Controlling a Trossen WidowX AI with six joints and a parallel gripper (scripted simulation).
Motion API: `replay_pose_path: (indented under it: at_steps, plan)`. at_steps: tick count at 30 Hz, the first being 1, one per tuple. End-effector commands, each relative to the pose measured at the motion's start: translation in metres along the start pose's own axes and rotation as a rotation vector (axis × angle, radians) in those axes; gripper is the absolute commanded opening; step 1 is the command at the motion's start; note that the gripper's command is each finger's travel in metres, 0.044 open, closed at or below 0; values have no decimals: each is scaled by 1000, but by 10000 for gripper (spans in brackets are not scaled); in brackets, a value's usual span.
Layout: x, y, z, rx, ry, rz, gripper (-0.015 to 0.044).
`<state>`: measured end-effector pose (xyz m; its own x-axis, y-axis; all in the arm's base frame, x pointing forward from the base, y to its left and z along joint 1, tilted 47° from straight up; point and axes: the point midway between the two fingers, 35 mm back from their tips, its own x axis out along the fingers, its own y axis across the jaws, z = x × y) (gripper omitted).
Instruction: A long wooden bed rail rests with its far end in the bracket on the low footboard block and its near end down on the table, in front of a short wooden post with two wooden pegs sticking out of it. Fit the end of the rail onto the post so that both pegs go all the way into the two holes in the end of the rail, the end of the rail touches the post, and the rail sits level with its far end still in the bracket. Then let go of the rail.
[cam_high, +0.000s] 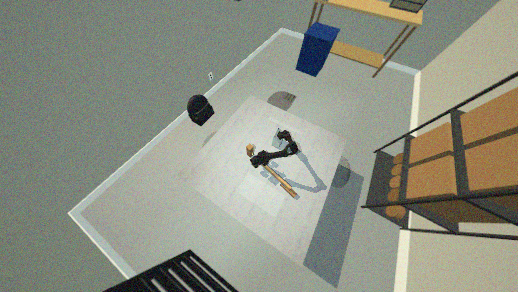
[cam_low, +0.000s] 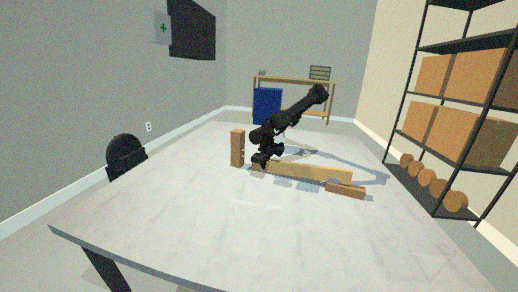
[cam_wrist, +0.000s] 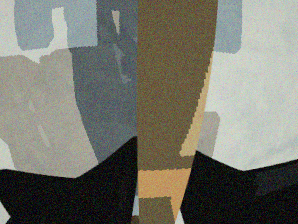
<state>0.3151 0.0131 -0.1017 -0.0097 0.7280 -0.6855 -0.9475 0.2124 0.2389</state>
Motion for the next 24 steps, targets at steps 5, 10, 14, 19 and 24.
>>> replay_pose_path:
  at_steps: [5,10,14,19,24]
  plan:
    - [-8,-5,0,-8,-4,-14,0]
    - [-11,-6,0,-9,-4,-14,0]
    - [-13,-7,0,-9,-4,-14,0]
    - [-15,-8,0,-9,-4,-14,0]
    - [-18,-8,0,-9,-4,-14,0]
